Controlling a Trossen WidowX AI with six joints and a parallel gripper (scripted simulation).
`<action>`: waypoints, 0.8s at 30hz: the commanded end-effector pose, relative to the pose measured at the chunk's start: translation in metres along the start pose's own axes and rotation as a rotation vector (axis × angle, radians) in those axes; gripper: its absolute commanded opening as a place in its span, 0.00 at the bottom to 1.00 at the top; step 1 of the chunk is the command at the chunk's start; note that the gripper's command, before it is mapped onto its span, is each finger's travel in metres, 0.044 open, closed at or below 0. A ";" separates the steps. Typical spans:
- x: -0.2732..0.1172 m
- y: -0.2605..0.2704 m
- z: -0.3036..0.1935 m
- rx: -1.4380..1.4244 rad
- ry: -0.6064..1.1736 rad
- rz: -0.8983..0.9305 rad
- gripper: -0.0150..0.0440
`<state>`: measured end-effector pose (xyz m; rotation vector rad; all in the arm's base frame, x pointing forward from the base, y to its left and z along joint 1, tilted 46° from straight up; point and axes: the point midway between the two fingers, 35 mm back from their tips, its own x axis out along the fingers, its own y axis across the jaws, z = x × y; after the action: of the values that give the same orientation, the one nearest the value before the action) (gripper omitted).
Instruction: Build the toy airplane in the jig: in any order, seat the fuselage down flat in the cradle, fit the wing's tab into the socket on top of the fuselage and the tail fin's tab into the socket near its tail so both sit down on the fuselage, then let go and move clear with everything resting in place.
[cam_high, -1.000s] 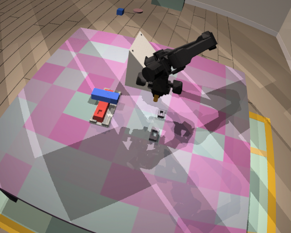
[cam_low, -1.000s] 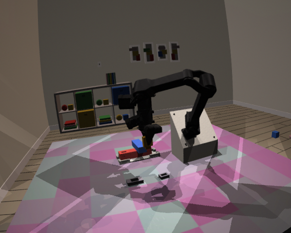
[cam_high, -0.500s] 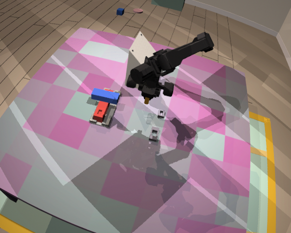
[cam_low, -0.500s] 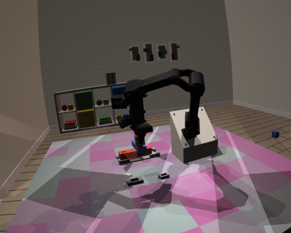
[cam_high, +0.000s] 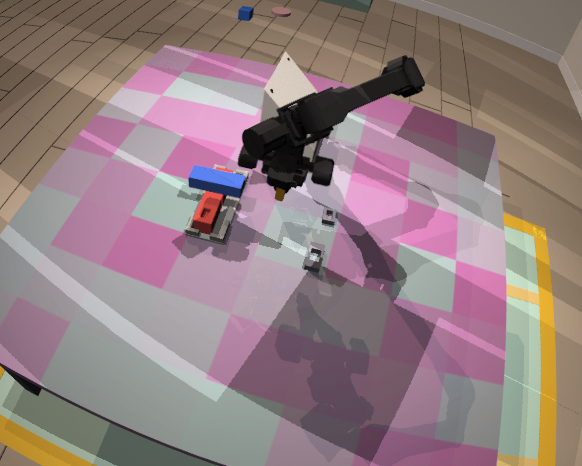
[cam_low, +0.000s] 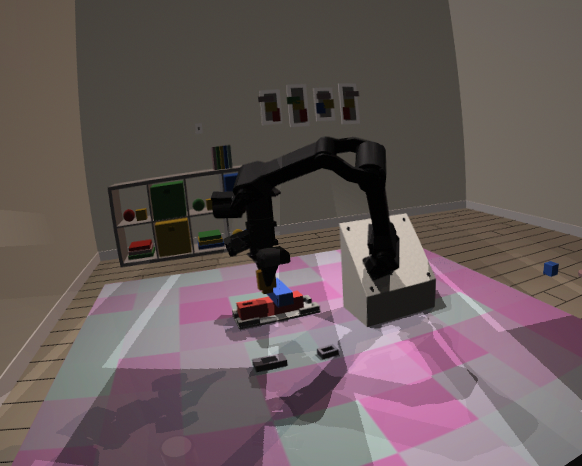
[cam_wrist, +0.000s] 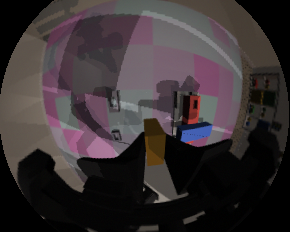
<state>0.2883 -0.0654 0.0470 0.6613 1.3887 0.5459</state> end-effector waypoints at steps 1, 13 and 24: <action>0.002 -0.015 0.004 0.002 0.002 -0.003 0.25; 0.011 -0.049 0.013 0.010 0.004 -0.005 0.25; 0.019 -0.082 0.019 0.010 0.003 -0.004 0.25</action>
<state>0.3058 -0.1047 -0.0119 0.6674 1.3935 0.5390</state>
